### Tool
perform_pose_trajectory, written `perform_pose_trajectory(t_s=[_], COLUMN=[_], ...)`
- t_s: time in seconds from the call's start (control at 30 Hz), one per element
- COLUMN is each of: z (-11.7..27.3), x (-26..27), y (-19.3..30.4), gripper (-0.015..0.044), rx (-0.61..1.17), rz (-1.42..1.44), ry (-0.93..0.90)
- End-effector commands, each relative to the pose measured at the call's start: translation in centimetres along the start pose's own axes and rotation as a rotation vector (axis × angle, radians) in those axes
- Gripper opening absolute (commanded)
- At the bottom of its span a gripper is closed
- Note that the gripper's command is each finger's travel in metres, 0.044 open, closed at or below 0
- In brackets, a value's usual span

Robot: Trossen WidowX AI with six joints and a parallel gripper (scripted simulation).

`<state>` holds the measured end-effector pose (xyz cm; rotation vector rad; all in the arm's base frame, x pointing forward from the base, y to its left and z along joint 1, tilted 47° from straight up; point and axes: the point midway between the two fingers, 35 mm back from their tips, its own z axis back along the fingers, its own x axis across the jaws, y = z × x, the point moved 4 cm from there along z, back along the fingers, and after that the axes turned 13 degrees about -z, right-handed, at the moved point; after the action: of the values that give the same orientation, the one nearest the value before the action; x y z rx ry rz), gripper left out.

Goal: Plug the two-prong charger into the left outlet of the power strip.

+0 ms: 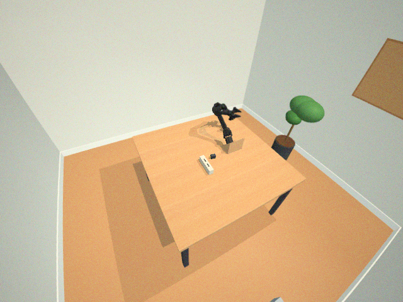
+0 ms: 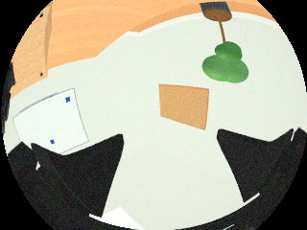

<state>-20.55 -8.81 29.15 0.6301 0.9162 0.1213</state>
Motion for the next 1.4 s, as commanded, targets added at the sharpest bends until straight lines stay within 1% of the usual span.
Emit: perform_pose_trajectory(t_s=[0.0,0.7,1.37], z=[0.9,5.7,10.9], x=[-0.1,0.4,2.2], y=[-1.2,-5.7,-9.1], gripper=[0.044,0.044,0.044], rx=[-0.054,-0.293,-0.53], rz=[-0.012,-0.044,-0.06], ry=[0.026,0.124,0.18])
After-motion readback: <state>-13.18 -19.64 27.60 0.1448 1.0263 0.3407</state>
